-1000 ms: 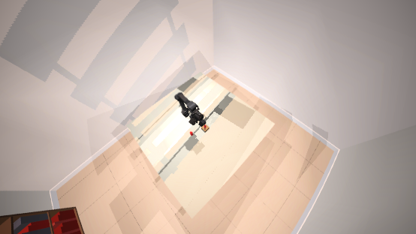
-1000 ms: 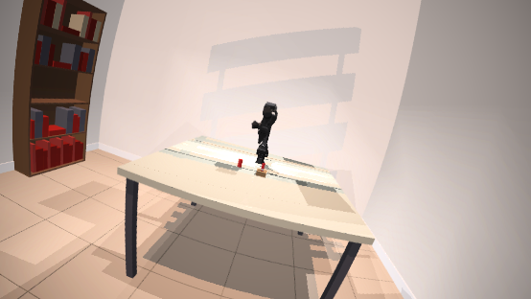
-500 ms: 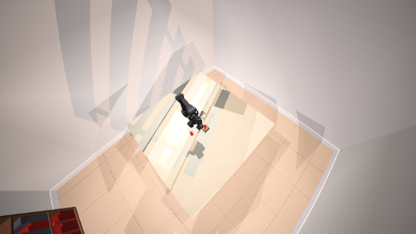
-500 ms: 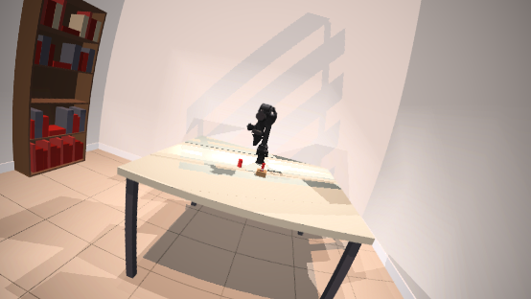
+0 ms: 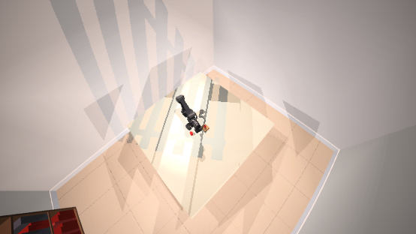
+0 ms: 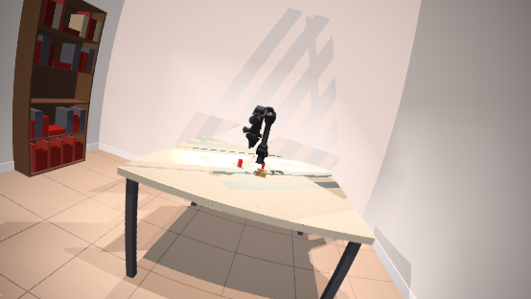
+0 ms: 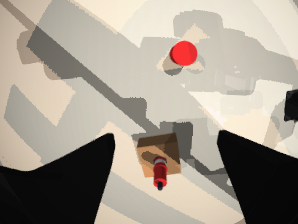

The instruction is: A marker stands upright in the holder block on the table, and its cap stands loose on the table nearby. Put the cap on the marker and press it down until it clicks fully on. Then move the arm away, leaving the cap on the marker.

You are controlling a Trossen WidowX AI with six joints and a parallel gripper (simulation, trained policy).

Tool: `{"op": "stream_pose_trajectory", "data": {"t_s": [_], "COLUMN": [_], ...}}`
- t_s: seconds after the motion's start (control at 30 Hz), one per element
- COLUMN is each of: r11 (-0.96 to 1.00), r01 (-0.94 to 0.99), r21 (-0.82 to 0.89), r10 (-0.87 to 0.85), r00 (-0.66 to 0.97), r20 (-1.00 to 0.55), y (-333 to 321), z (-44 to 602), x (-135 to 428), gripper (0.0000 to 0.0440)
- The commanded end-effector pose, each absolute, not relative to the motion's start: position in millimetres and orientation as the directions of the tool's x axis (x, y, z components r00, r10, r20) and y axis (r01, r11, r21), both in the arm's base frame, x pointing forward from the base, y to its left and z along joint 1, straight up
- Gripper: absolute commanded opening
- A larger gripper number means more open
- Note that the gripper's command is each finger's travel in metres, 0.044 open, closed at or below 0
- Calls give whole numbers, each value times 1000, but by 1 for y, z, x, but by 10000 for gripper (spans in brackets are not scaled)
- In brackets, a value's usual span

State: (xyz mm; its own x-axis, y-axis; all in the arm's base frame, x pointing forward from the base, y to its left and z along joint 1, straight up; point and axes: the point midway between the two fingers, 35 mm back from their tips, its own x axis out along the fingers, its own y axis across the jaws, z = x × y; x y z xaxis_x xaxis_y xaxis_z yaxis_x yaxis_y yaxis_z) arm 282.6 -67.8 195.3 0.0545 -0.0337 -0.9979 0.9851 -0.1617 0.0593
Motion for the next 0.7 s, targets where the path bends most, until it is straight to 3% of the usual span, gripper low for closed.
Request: {"op": "stream_pose_trajectory", "data": {"t_s": [0.0,0.67], "r11": [-187,-260], "r01": [982,957], "r21": [18,-127], "r10": [-16,48], "r00": [15,-119], "r20": [-1000,-992], "y": [-72,-95], "z": [187,150], "x": [280,268], "gripper": [333,329]}}
